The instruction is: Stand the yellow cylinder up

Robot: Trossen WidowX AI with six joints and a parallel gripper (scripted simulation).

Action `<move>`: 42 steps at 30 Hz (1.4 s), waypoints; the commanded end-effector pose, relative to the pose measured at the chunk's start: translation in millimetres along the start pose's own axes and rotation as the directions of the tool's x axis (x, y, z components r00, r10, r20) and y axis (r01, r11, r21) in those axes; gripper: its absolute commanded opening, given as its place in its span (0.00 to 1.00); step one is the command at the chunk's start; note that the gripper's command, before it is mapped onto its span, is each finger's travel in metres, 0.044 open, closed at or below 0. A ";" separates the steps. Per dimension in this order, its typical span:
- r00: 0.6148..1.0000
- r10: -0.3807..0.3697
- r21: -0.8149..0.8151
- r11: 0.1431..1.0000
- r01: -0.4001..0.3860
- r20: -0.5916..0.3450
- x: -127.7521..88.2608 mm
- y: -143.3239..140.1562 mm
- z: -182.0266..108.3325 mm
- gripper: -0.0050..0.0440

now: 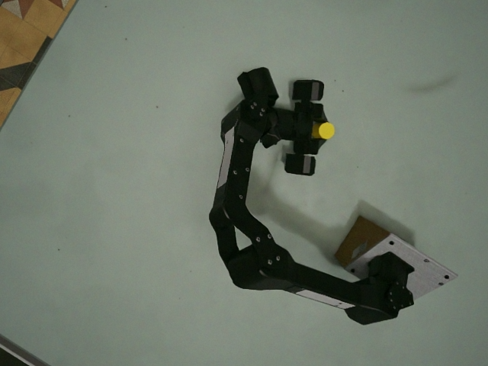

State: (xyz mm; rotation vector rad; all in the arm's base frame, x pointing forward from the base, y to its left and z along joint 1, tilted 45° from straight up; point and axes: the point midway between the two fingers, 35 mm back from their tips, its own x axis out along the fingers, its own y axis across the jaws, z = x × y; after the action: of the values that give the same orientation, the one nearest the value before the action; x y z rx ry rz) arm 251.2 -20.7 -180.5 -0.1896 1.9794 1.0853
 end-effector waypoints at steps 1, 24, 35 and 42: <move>0.996 0.017 0.006 1.000 -0.017 -0.086 -1.3 -1.7 2.0 0.36; 0.996 0.018 0.006 1.000 -0.018 -0.086 3.9 -1.5 7.3 0.36; 0.996 0.019 0.005 1.000 -0.018 -0.086 8.2 -1.4 11.4 0.36; 0.996 0.020 0.005 1.000 -0.020 -0.087 8.5 -1.3 10.8 0.36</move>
State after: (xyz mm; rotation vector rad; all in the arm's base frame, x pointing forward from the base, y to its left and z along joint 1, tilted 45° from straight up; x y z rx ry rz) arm 250.3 -11.5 -189.1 -0.2142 2.0694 1.1087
